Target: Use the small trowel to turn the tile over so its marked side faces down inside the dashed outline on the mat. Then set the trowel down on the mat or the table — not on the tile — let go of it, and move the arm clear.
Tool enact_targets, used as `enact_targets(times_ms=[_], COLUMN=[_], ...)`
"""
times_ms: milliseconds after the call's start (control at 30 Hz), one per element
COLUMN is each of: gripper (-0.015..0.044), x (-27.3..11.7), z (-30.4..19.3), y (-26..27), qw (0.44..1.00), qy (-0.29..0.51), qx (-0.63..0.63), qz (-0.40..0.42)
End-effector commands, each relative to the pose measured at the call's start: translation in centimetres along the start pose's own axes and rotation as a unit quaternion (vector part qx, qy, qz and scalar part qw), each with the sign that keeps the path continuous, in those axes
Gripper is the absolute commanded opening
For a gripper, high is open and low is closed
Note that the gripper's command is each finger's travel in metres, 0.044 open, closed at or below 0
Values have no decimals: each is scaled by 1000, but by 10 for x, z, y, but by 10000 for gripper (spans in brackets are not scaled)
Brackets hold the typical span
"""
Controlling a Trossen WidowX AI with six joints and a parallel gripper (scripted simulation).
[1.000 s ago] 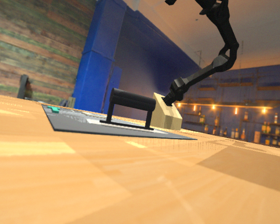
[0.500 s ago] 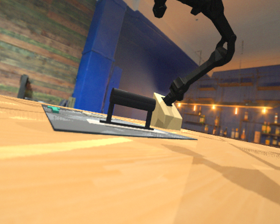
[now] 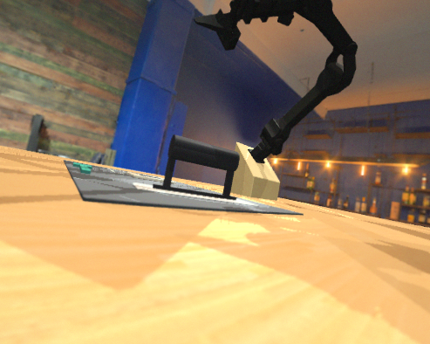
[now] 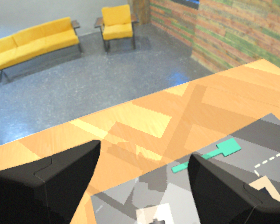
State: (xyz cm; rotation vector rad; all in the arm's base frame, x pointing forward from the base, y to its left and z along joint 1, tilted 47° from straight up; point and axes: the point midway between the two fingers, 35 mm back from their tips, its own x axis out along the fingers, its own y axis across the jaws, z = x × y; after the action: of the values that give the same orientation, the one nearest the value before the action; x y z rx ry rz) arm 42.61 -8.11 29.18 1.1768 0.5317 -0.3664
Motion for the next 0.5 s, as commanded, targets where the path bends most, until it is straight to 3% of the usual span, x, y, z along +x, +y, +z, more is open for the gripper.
enact_targets(times_ms=[0,467], gripper=[270,270], x=[15,49], z=[-23,-100], y=[-6,-31], qw=[997,954], qy=[61,267], qx=[-36,-126], qz=[-16,-44])
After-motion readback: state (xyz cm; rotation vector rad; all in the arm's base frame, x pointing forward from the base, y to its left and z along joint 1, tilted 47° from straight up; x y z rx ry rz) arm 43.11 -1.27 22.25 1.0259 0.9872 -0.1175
